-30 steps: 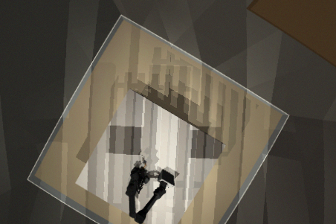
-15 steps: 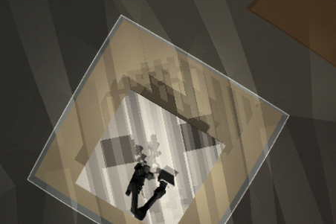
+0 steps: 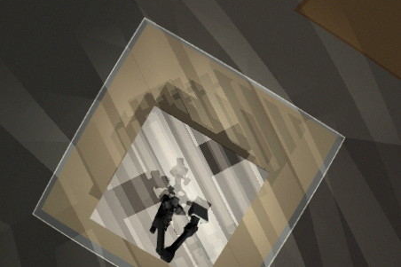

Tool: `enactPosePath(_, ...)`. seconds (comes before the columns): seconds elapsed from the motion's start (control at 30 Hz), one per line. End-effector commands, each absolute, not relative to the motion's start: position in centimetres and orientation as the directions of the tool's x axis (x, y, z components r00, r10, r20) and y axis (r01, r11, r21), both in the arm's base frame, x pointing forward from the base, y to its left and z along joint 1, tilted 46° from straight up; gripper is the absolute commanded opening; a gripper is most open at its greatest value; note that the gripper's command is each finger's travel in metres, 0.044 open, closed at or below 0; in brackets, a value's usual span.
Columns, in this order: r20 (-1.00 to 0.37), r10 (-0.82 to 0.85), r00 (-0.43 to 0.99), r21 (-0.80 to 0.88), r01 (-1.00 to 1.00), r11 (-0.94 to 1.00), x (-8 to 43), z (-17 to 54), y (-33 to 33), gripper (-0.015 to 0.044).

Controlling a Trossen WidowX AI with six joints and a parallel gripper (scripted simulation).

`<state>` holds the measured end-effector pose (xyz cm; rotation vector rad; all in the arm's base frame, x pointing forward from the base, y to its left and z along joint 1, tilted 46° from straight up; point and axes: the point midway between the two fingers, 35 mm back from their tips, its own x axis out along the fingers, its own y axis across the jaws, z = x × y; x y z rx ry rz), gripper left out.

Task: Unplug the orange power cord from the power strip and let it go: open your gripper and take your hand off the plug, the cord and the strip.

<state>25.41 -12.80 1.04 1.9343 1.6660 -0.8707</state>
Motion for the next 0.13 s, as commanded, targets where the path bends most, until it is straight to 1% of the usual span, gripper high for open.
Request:
enactPosePath(0.0,-0.708,0.703,0.070,-0.072,0.983,-0.171,25.31,1.03,-12.83,0.0440)
enactPosePath(0.1,-0.708,0.703,0.070,-0.072,0.983,-0.171,25.31,1.03,-12.83,0.0440)
